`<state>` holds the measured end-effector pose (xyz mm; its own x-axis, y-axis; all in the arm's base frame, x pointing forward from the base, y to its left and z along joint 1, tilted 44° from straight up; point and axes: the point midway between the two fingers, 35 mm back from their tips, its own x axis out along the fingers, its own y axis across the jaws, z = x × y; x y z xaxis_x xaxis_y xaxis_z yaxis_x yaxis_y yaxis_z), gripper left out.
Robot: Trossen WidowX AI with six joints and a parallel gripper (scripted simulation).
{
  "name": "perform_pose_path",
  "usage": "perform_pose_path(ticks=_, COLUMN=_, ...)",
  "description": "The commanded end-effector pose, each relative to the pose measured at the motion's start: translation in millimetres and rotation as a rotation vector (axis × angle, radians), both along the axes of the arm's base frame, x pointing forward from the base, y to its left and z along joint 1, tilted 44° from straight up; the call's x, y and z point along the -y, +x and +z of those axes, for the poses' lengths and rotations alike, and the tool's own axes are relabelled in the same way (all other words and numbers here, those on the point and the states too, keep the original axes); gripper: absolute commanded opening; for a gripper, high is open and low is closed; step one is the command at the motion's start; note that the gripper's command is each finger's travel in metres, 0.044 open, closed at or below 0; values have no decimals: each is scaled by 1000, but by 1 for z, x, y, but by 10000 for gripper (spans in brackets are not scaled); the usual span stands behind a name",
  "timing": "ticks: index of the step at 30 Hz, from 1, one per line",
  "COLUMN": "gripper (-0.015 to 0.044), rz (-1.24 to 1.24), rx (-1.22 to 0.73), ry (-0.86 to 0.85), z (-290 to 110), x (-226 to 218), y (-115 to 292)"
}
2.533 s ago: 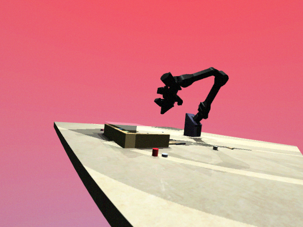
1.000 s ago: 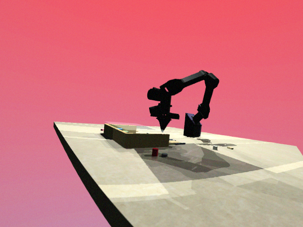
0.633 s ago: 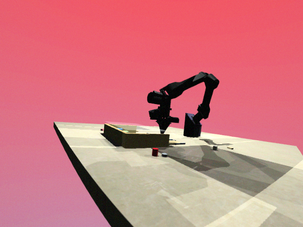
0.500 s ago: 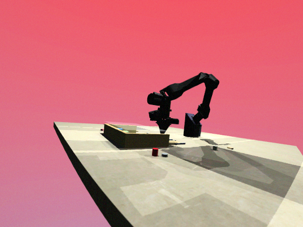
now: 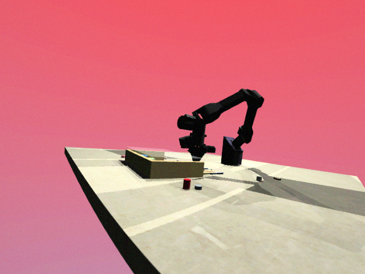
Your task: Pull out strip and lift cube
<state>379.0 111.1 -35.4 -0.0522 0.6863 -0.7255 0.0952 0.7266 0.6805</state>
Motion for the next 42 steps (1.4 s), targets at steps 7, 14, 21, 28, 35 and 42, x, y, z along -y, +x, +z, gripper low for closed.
perform_pose_path(ticks=7, gripper=0, rz=-3, rx=-4, ry=5, z=-1, x=-1, y=0)
perform_pose_path(ticks=14, gripper=0, rz=-3, rx=-4, ry=5, z=-1, x=-1, y=0)
perform_pose_path(ticks=21, gripper=0, rz=-3, rx=-4, ry=5, z=-1, x=-2, y=0)
perform_pose_path(ticks=28, gripper=0, rz=-3, rx=-4, ry=5, z=-2, x=-2, y=0)
perform_pose_path(ticks=35, gripper=0, rz=-3, rx=-4, ry=5, z=-2, x=-3, y=0)
perform_pose_path(ticks=42, gripper=0, rz=-3, rx=-4, ry=5, z=-3, x=-3, y=1)
